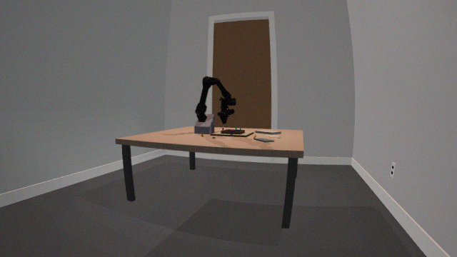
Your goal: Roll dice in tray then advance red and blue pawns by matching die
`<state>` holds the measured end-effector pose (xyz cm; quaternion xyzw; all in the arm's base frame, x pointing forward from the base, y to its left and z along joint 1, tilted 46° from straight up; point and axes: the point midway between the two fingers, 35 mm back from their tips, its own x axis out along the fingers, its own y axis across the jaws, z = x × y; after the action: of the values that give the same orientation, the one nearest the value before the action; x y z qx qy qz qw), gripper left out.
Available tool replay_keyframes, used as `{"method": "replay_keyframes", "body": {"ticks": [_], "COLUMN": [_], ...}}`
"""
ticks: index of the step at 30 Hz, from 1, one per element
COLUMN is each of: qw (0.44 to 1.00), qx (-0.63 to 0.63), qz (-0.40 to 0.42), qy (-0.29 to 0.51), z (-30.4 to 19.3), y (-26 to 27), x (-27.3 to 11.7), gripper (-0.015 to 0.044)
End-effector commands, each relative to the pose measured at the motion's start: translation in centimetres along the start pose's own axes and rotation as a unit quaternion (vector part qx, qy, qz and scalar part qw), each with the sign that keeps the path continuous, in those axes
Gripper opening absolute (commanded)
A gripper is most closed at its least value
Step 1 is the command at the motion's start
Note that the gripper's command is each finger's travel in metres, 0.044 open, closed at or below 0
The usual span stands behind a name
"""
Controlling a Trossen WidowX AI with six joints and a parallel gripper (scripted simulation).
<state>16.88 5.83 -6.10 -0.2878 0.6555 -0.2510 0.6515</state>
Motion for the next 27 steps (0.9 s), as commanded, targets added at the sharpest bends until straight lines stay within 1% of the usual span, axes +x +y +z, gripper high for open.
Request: {"method": "replay_keyframes", "body": {"ticks": [1, 9, 12, 27], "qw": [0.998, 0.998, 0.998, 0.998], "qx": [0.061, 0.061, 0.061, 0.061], "qz": [-0.002, -0.002, -0.002, -0.002], "qy": [0.001, 0.001, 0.001, 0.001], "z": [-1.2, -1.2, -1.2, -1.1], "y": [-0.2, -0.3, -0.3, -0.3], "x": [0.4, 0.5, 1.8, 3.6], "gripper": [0.0200, 0.0200, 0.0200, 0.0200]}}
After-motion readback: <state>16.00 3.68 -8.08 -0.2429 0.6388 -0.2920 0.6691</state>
